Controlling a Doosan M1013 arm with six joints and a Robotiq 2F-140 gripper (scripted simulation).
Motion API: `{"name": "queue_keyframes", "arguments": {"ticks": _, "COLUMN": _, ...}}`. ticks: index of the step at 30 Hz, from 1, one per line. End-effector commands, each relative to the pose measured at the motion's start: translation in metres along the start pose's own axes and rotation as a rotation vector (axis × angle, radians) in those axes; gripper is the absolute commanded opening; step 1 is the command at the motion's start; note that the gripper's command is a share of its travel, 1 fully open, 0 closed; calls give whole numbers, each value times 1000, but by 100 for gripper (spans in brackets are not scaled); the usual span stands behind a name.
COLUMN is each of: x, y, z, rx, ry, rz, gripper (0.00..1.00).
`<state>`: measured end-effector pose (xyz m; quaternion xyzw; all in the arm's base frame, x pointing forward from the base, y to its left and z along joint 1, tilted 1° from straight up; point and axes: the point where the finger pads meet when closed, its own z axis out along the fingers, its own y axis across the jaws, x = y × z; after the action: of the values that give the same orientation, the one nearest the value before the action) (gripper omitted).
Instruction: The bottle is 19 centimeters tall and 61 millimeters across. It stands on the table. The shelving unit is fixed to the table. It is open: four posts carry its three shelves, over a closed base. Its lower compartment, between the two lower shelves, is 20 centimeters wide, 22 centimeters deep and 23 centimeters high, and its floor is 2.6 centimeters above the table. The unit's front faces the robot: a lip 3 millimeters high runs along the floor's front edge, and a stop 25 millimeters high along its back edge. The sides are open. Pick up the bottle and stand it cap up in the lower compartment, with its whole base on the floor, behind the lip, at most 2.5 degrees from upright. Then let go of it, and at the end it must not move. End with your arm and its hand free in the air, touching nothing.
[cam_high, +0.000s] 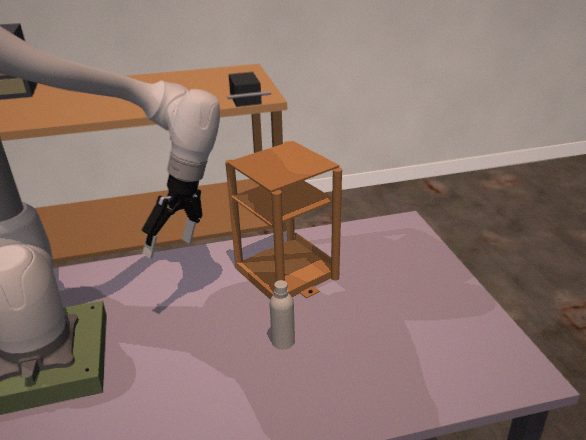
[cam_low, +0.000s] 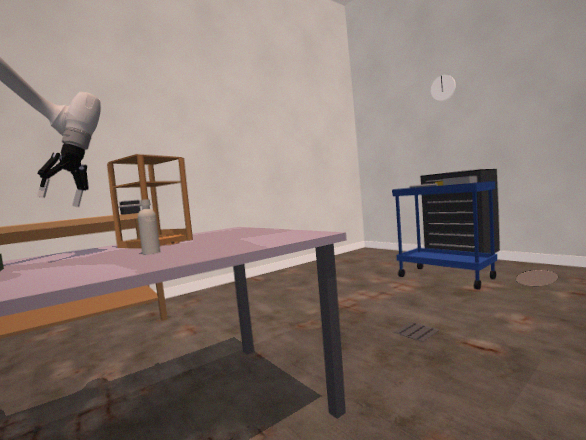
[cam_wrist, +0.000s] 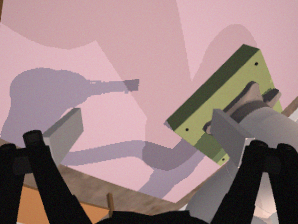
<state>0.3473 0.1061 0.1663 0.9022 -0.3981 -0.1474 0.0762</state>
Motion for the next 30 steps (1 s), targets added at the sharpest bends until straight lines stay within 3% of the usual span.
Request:
{"name": "queue_keyframes", "arguments": {"ticks": 1, "x": 0, "y": 0, "z": 0, "rx": 0, "ry": 0, "rz": 0, "gripper": 100}}
{"name": "queue_keyframes", "arguments": {"ticks": 18, "x": 0, "y": 0, "z": -2, "rx": 0, "ry": 0, "rz": 0, "gripper": 100}}
{"name": "queue_keyframes", "arguments": {"ticks": 19, "x": -1, "y": 2, "z": -15, "rx": 0, "ry": 0, "rz": 0, "gripper": 100}}
{"name": "queue_keyframes", "arguments": {"ticks": 20, "x": -5, "y": 5, "z": -40, "rx": 0, "ry": -1, "rz": 0, "gripper": 100}}
{"name": "queue_keyframes", "arguments": {"ticks": 30, "x": -27, "y": 35, "z": -150, "rx": 0, "ry": -1, "rz": 0, "gripper": 100}}
